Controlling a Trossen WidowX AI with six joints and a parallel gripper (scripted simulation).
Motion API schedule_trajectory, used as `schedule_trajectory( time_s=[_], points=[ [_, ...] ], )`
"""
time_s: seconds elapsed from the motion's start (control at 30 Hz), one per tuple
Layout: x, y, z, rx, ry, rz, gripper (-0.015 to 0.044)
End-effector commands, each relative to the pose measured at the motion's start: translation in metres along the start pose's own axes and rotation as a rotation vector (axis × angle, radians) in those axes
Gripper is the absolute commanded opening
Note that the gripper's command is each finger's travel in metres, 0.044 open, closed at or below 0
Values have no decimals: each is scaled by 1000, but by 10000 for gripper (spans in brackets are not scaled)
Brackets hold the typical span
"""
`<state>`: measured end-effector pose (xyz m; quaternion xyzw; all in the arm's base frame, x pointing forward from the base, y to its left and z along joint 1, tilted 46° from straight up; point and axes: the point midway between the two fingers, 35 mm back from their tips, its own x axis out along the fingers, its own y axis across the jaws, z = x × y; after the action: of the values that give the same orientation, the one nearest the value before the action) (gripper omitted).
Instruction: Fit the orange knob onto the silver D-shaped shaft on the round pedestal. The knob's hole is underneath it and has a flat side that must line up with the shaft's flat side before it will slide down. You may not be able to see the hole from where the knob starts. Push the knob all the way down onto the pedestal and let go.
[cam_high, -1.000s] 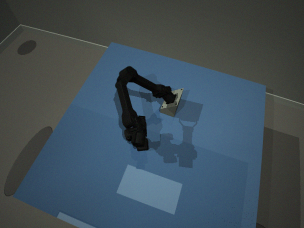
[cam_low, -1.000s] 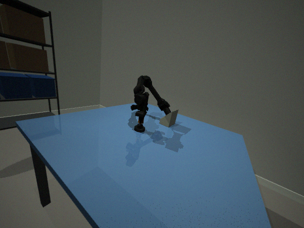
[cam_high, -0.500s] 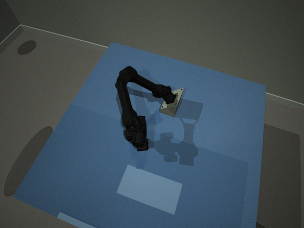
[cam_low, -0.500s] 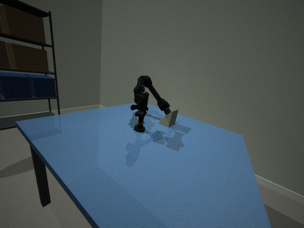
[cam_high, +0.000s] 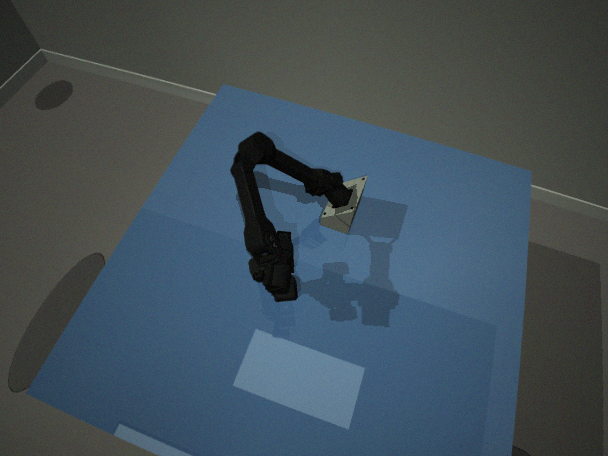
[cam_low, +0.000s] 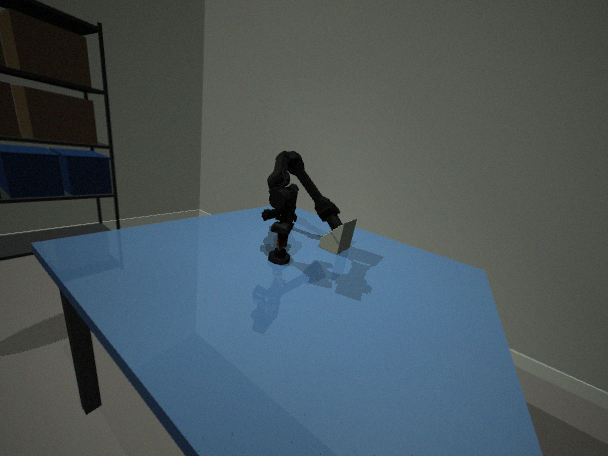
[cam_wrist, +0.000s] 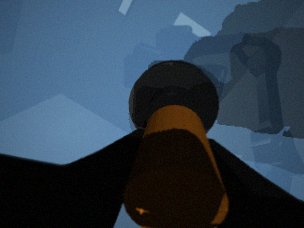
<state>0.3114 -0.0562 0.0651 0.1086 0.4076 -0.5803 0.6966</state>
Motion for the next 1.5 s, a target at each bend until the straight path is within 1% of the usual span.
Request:
schedule_trajectory(
  time_s=[0.0,0.3,1.17,1.33,1.47],
  points=[
    [-3,0,1,4,-4,2,0],
    [-1,3,2,-205,-4,2,0],
    [2,0,0,-206,-4,2,0],
    [-3,0,1,-206,-4,2,0],
    [-3,1,1,-282,-4,2,0]
  ],
)
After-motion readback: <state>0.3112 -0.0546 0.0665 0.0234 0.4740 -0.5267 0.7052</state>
